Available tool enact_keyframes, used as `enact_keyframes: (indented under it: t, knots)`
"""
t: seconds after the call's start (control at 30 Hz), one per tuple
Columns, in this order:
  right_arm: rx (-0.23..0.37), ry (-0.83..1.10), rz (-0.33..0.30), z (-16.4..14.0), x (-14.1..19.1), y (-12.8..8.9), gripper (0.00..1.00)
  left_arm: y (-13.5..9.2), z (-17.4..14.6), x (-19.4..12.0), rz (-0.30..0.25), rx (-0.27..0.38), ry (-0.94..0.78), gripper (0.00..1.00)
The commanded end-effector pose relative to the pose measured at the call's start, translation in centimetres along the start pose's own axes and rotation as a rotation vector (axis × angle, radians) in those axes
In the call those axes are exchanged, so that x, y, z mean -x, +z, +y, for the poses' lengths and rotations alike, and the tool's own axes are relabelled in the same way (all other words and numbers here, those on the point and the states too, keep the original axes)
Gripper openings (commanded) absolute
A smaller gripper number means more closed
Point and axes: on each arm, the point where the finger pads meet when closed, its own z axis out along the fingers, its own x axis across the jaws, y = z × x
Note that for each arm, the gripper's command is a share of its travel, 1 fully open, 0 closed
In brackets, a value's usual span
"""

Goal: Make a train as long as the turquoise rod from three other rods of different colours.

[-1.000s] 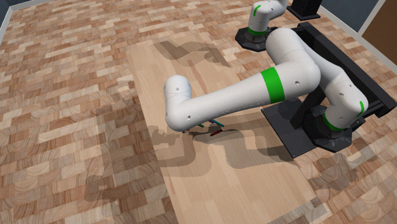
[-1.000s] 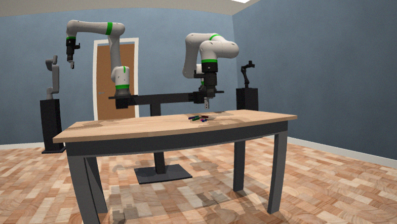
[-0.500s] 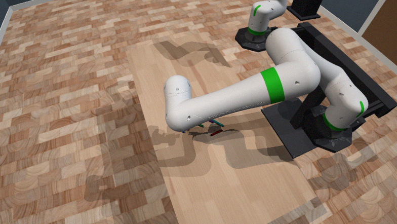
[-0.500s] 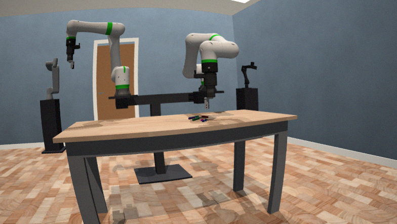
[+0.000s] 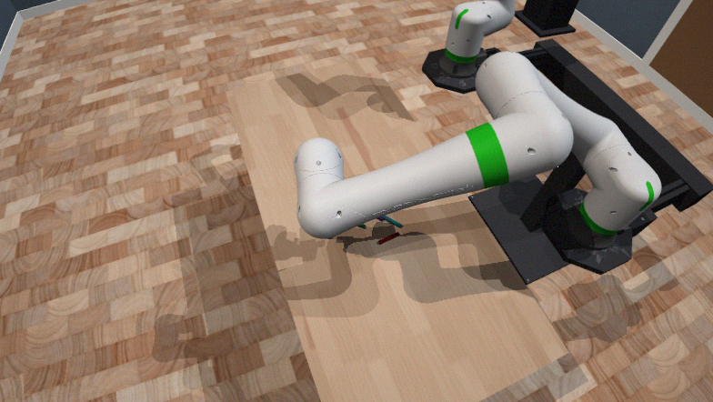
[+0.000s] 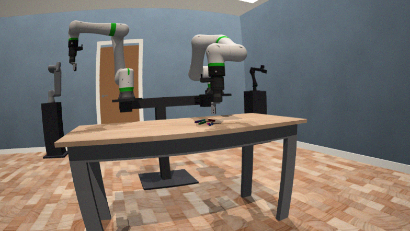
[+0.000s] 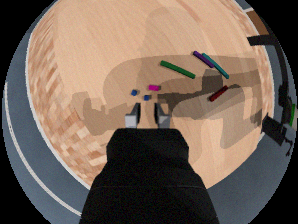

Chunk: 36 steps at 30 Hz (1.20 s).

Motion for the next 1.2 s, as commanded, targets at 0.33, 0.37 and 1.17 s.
enact_keyframes:
  t: [0.33,0.37,1.17]
  knots:
    - [0.002,0.0,0.0,0.0,0.0,-0.1,1.0,1.7,0.0,0.2,-0.002,0.0,0.0,0.54]
    - [0.002,0.0,0.0,0.0,0.0,-0.1,1.0,1.8,0.0,0.2,-0.002,0.0,0.0,0.54]
    - [0.002,0.0,0.0,0.0,0.0,-0.1,1.0,4.0,0.0,0.3,-0.002,0.0,0.0,0.54]
